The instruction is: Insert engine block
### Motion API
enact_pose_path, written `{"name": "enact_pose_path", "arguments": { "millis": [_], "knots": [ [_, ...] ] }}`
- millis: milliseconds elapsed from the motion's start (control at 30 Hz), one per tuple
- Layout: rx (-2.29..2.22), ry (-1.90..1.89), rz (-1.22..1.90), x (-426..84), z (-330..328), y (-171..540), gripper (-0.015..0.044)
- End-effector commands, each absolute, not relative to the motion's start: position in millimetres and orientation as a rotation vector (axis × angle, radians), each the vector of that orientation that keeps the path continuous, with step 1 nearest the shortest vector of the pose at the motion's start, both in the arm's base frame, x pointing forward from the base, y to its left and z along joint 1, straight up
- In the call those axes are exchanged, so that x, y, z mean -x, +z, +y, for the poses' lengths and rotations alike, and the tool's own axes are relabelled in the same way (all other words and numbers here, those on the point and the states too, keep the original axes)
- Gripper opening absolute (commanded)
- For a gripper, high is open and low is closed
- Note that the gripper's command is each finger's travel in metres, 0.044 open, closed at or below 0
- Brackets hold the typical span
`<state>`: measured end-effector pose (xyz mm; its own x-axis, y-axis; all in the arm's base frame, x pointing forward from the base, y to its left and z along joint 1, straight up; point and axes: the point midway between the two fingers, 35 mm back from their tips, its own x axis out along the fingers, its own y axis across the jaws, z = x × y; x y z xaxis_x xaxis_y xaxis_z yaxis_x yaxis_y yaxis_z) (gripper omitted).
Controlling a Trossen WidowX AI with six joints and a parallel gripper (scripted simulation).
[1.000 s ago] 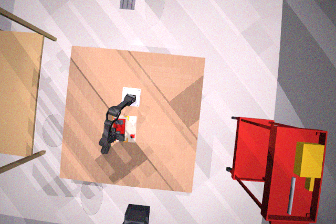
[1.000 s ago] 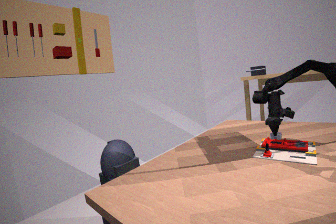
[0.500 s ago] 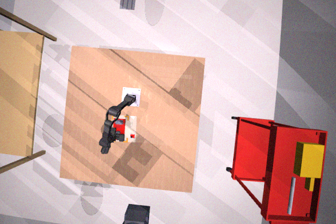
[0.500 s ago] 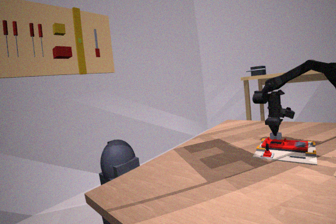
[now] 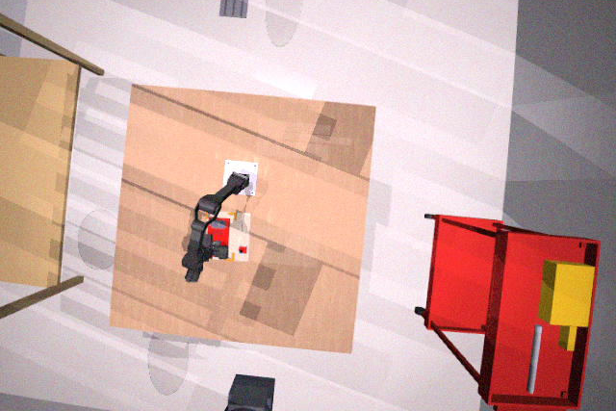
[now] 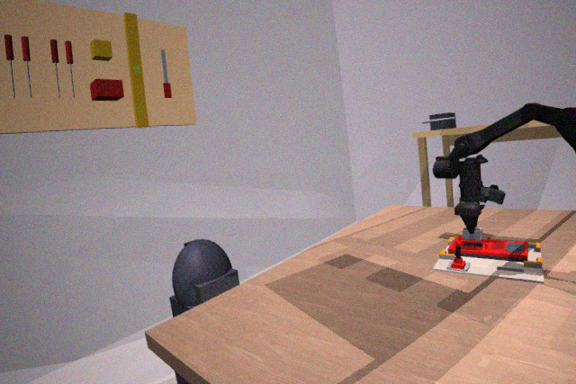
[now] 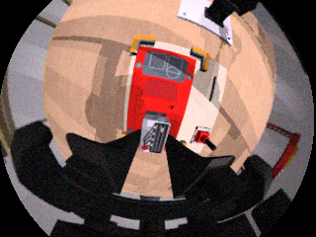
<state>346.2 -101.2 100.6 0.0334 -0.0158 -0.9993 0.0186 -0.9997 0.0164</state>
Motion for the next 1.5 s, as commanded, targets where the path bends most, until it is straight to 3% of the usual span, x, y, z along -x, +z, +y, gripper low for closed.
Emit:
{"name": "enact_pose_path", "arguments": {
  "millis": [0, 1467],
  "knots": [
    [-2.237, -2.17, 0.006, -345.6, -101.2, 98.4, 0.0159],
    [-2.238, -2.171, 0.003, -346.4, -101.2, 90.0, 0.0159]
  ]
}}
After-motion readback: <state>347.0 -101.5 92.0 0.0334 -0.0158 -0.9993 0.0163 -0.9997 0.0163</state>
